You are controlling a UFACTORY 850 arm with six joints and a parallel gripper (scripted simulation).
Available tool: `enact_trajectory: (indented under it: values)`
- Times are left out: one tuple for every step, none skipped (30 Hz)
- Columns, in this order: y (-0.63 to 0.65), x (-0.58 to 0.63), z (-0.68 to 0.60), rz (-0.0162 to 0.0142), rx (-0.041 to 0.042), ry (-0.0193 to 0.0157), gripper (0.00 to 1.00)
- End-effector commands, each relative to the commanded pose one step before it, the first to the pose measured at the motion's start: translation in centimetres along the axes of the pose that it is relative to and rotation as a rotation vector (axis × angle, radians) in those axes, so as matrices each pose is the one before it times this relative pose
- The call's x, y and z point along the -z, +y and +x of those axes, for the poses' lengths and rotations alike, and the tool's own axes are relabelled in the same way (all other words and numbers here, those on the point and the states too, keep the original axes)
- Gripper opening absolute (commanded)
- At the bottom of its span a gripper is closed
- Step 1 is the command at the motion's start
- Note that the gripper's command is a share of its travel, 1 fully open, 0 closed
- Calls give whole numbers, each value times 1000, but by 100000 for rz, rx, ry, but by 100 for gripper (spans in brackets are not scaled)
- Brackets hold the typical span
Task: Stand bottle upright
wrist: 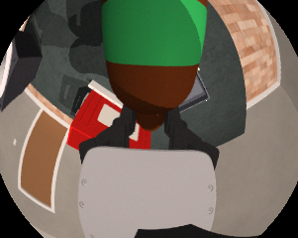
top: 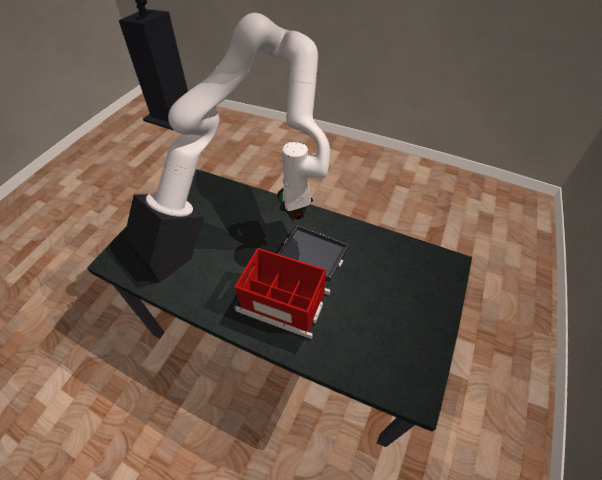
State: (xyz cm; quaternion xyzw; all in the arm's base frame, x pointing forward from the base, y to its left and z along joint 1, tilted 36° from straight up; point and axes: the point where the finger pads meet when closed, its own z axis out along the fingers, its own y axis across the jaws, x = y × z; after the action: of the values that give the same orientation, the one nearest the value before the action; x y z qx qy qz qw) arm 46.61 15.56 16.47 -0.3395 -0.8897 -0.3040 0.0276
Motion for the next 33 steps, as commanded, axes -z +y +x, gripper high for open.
enact_trajectory:
  values:
    - [55, 45, -42, -104, 56, -95, 0]
    - [0, 0, 0, 0, 0, 0, 0]
    - [0, 0, 0, 0, 0, 0, 0]
    - [0, 0, 0, 0, 0, 0, 0]
    - [0, 0, 0, 0, 0, -2, 0]
    - [1, 0, 0, -2, 1, -13, 0]
    - [2, -1, 0, -6, 2, -34, 0]
    - [4, -1, 0, -12, 4, -63, 0]
    - [6, -2, -1, -18, 6, -99, 0]
    - [8, -3, -1, -26, 9, -141, 0]
    - [11, -3, -1, -33, 11, -187, 0]
    - [13, -4, -2, -41, 14, -236, 0]
    - [0, 0, 0, 0, 0, 0, 0]
    - [0, 0, 0, 0, 0, 0, 0]
    - [16, -5, -2, -48, 17, -287, 0]
    - [18, -5, -2, -55, 19, -338, 0]
    - [20, -6, -2, -60, 21, -390, 0]
    - [21, -6, -3, -64, 22, -440, 0]
    - [22, -6, -3, -67, 23, -488, 0]
    - [22, -6, -3, -67, 23, -534, 0]
    - [22, -5, -3, -66, 23, -576, 0]
    - [21, -5, -2, -62, 22, -614, 0]
    - [19, -4, -2, -57, 21, -647, 0]
    - [17, -3, -2, -50, 19, -675, 0]
    - [14, -1, -1, -42, 16, -698, 0]
    - [11, 0, -1, -32, 13, -715, 0]
    - [7, 1, 0, -21, 10, -726, 0]
    - [4, 3, 0, -9, 6, -732, 0]
    - [0, 4, 1, 3, 3, -731, 0]
    - [0, 0, 0, 0, 0, 0, 0]
    - [0, 0, 0, 0, 0, 0, 0]
    - [-4, 6, 2, 14, -1, -724, 0]
    - [-8, 7, 2, 26, -4, -711, 0]
